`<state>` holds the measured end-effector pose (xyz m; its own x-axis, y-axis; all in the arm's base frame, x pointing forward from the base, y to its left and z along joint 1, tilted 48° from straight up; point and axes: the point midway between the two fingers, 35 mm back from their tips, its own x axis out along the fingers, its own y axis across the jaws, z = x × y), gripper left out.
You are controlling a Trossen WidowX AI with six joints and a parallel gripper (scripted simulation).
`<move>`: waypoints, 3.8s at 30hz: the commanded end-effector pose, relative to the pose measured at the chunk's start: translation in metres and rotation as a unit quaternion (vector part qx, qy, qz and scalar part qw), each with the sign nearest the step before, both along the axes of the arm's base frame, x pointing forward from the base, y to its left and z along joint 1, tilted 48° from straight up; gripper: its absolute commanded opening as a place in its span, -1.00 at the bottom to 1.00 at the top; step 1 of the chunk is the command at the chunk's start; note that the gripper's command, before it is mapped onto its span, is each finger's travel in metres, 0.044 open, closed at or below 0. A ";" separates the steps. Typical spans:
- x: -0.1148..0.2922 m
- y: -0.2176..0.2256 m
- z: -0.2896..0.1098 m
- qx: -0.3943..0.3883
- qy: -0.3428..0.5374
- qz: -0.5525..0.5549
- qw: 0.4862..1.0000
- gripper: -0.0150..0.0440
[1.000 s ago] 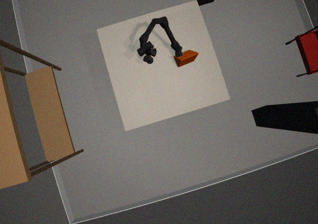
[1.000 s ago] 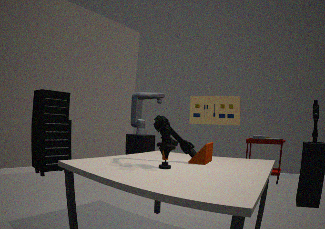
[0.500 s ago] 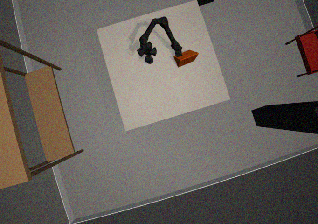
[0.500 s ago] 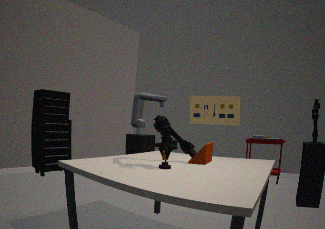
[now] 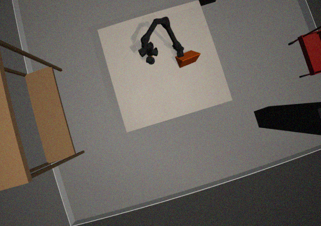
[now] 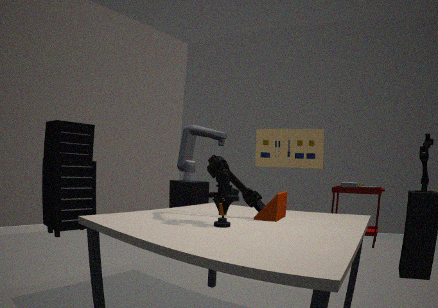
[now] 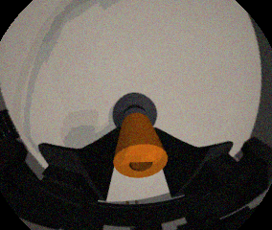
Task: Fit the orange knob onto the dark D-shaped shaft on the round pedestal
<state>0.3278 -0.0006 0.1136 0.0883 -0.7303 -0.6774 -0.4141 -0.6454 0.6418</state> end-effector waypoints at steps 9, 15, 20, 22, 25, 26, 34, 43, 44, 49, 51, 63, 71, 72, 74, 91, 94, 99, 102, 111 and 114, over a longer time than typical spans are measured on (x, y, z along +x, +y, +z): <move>0.001 0.003 0.002 -0.009 0.061 0.058 0.996 -0.49; 0.000 0.002 0.000 -0.011 0.076 0.072 0.994 -0.49; 0.000 0.000 0.000 -0.011 0.076 0.072 0.994 -0.49; 0.000 -0.001 0.000 -0.011 0.076 0.072 0.994 -0.49; 0.000 -0.001 0.000 -0.011 0.076 0.072 0.994 -0.49; 0.000 -0.001 0.000 -0.011 0.076 0.072 0.994 -0.49; 0.000 0.001 0.002 -0.011 0.076 0.072 0.994 -0.49; 0.000 0.003 0.003 -0.016 0.121 0.113 0.986 -0.49; 0.001 0.003 0.002 -0.018 0.137 0.128 0.982 -0.49; 0.000 0.002 0.000 -0.020 0.152 0.142 0.978 -0.49; 0.000 0.002 0.000 -0.020 0.152 0.142 0.978 -0.49; 0.001 -0.001 0.000 -0.020 0.152 0.142 0.978 -0.49; 0.000 0.002 0.003 -0.020 0.152 0.142 0.978 -0.49; 0.000 0.003 0.003 -0.020 0.152 0.142 0.978 -0.49; 0.000 0.003 0.003 -0.020 0.155 0.145 0.977 -0.49; 0.000 0.000 0.000 -0.029 0.226 0.210 0.951 -0.49; 0.000 0.000 0.000 -0.029 0.226 0.210 0.951 -0.49; 0.001 -0.001 0.000 -0.029 0.226 0.210 0.951 -0.49; 0.001 -0.001 0.000 -0.029 0.226 0.210 0.951 -0.49; 0.000 0.003 0.003 -0.027 0.206 0.192 0.959 -0.49; 0.000 0.003 0.003 -0.021 0.161 0.150 0.975 -0.49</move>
